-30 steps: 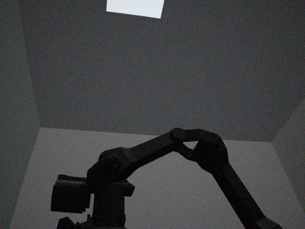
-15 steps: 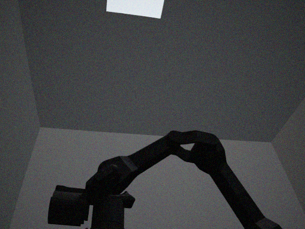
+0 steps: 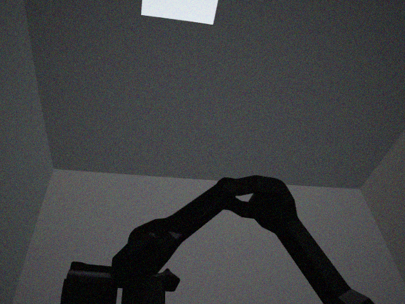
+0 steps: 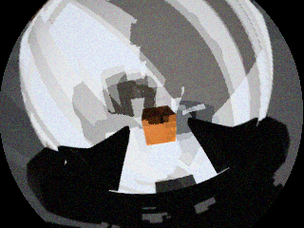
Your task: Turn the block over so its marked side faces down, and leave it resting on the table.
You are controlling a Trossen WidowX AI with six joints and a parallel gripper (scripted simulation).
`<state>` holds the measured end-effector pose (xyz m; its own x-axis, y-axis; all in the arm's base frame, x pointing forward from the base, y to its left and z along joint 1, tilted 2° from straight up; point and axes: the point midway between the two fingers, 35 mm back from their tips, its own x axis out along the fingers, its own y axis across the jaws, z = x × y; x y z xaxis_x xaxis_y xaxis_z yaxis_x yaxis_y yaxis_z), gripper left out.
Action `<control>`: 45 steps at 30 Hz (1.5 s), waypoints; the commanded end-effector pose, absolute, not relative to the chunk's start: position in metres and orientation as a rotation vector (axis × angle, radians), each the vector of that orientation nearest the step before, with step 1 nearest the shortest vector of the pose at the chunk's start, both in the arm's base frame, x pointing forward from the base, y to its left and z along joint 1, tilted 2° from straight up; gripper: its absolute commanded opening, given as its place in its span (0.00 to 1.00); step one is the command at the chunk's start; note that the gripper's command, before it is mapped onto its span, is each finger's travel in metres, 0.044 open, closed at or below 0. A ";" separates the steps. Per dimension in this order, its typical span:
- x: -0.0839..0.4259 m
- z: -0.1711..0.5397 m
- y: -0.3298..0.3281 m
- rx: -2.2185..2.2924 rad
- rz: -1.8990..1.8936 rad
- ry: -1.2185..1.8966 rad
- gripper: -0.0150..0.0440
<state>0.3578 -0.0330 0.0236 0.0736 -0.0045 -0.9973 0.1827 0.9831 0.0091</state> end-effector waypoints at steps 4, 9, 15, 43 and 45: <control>0.357 0.020 -0.032 0.144 -0.135 1.497 0.73; 0.357 0.020 -0.032 0.144 -0.135 1.497 0.54; 0.357 0.020 -0.032 0.144 -0.135 1.497 0.48; 0.357 0.045 -0.032 0.130 -0.140 1.380 0.25; 0.357 0.044 -0.032 0.127 -0.142 1.349 0.25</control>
<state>0.3576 -0.0319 0.0453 0.1750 -0.0176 -0.9844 0.1773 0.9841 0.0139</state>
